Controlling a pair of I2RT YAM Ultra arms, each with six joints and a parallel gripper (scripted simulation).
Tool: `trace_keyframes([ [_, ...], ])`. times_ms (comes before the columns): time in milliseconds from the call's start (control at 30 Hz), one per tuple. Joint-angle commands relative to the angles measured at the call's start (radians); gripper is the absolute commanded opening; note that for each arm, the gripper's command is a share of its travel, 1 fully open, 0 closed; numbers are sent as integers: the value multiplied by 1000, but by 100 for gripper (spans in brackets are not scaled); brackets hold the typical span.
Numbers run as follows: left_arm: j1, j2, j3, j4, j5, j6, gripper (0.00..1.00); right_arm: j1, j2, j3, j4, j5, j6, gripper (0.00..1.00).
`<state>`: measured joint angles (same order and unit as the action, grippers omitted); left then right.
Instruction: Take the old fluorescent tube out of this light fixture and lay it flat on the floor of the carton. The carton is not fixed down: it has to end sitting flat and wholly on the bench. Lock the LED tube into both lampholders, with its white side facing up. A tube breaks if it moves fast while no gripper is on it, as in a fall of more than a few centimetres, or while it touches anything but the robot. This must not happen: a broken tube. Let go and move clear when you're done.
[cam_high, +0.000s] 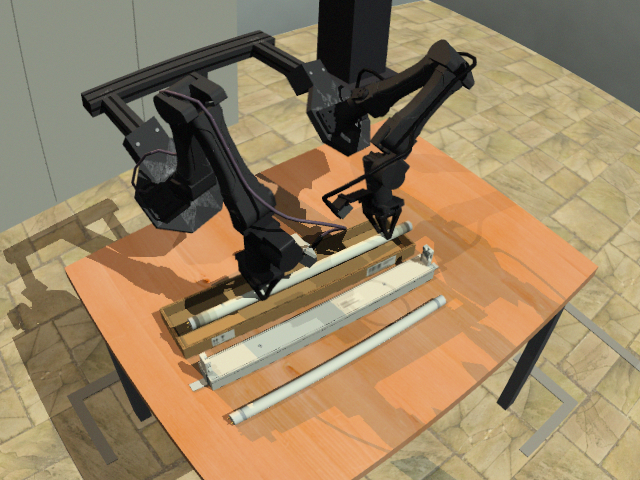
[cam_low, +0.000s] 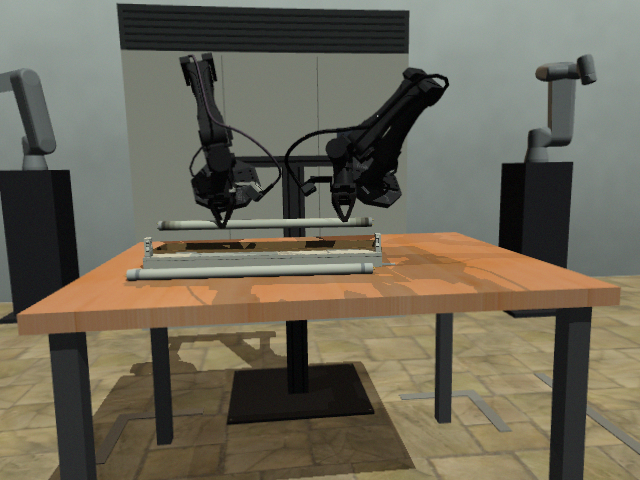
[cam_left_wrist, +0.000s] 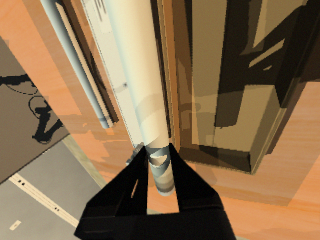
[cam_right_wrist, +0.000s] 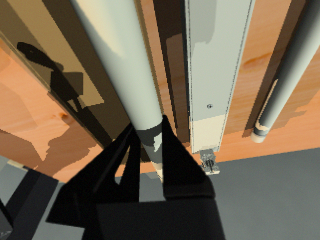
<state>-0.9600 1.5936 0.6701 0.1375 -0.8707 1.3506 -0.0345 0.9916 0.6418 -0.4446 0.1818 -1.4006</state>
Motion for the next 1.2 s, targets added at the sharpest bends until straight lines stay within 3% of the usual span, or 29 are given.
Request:
trace_keyframes([
  [0,-36,-27,-35,25,-1,-22,11,19,-41,-33,10,-5,15,11],
  [367,-75,-41,-119,61,-34,-69,11,49,-123,-137,38,29,44,11],
  [600,-81,-15,-68,52,-16,-45,11,52,-117,-87,32,3,35,11],
  [700,-80,-10,-133,43,-14,-60,11,56,-125,-147,36,4,40,11],
  [1167,-102,-27,-168,77,-41,-96,11,70,-170,-198,25,31,60,11],
])
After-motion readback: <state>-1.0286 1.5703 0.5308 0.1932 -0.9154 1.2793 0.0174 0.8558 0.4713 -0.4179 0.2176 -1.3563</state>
